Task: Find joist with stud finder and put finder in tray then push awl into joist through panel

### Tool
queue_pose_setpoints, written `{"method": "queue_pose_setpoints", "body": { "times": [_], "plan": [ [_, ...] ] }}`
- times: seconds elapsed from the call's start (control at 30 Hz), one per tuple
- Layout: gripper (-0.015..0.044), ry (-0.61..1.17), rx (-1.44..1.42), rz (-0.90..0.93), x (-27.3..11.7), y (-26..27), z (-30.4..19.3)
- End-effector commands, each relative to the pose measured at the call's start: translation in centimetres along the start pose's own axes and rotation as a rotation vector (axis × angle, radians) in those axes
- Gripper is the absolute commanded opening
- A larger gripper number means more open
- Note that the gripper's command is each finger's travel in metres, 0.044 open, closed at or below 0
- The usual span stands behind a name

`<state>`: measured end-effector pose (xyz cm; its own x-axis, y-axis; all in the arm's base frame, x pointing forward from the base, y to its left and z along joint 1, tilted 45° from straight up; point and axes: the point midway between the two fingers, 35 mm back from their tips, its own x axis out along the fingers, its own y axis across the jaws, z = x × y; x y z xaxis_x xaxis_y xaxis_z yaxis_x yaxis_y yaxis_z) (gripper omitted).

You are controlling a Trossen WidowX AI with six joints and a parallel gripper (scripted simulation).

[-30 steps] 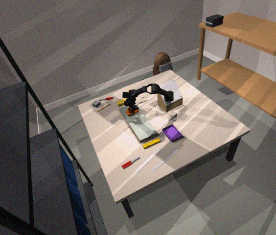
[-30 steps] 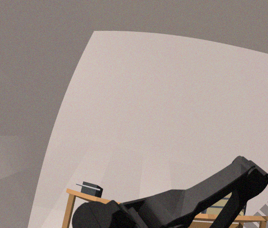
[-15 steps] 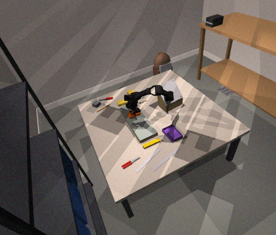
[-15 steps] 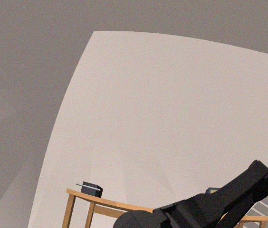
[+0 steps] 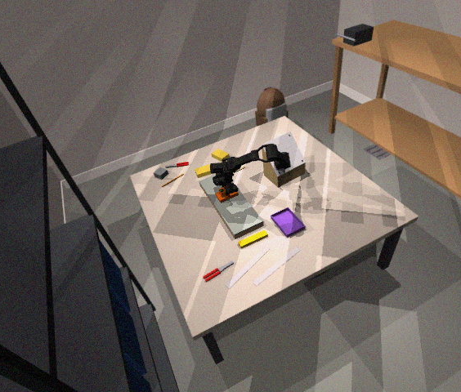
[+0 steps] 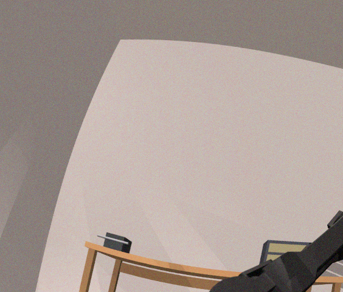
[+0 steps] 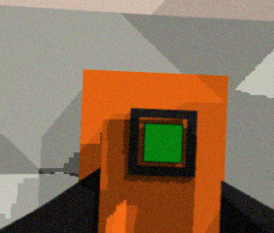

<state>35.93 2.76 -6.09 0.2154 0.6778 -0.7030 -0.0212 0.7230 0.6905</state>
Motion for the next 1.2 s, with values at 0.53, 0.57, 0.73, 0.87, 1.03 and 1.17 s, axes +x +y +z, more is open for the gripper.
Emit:
{"method": "queue_pose_setpoints", "body": {
  "times": [0.53,0.57,0.73,0.87,1.03,1.17],
  "plan": [
    [0.0000,0.004,0.006,0.011,0.0,6.1,-0.2],
    [0.0000,0.004,0.006,0.012,0.0,6.4,-0.2],
    [0.0000,0.004,0.007,0.012,0.0,7.8,-0.2],
    [0.0000,0.004,0.007,0.013,0.0,9.0,-0.1],
    [0.0000,0.004,0.007,0.014,0.0,10.5,-0.1],
    [0.0000,0.004,0.007,0.014,0.0,11.7,-0.1]
  ]
}}
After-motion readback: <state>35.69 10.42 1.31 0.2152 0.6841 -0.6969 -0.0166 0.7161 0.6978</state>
